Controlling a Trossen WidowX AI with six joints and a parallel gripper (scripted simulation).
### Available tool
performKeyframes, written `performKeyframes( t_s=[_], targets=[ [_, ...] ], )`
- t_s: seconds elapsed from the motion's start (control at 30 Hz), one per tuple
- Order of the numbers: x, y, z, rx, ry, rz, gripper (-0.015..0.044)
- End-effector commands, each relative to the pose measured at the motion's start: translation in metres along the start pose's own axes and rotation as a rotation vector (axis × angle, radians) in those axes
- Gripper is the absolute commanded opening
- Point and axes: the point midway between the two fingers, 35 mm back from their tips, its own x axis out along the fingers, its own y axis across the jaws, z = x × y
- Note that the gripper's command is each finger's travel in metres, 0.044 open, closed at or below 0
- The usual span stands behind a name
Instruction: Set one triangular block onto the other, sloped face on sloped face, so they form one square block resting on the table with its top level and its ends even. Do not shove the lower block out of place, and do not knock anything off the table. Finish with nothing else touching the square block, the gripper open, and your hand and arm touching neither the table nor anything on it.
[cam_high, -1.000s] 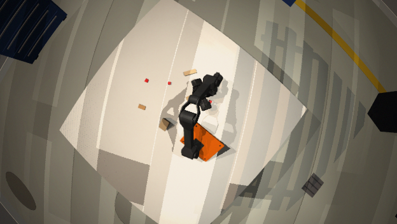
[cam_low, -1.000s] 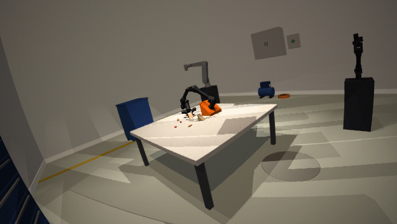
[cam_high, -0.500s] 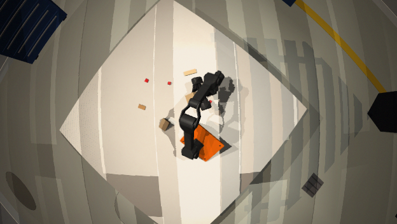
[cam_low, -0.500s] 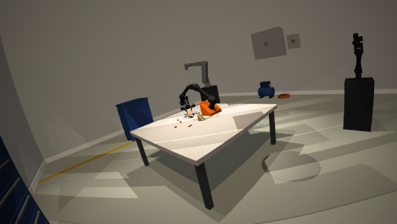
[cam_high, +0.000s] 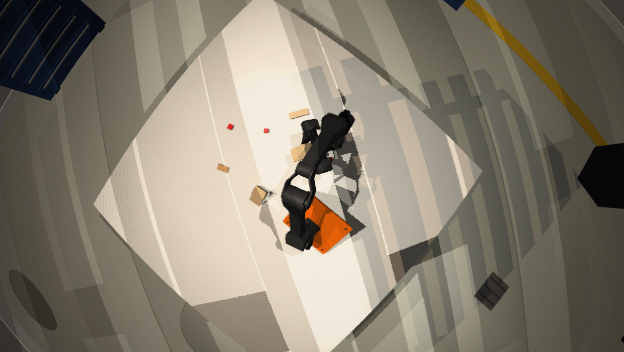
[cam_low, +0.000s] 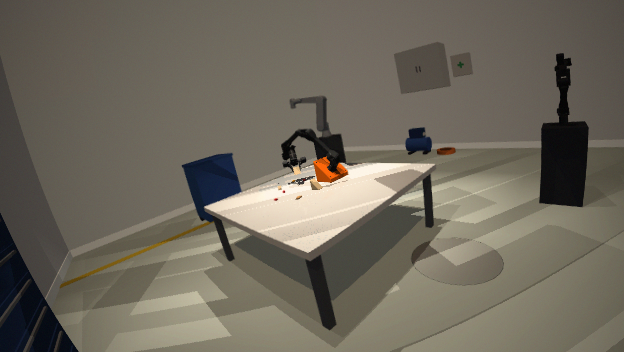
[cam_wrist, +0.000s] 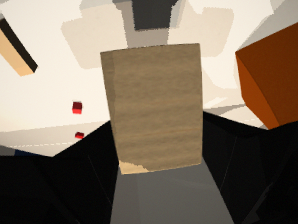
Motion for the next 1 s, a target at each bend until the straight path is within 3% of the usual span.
performKeyframes(
  t_s=[0.0,0.97],
  targets=[
    [0.001,-0.001,-0.001,-0.032,-0.032,-0.007,0.0],
    [0.009,-0.003,-0.018,-0.64,-0.689,-0.143,0.0]
  ],
)
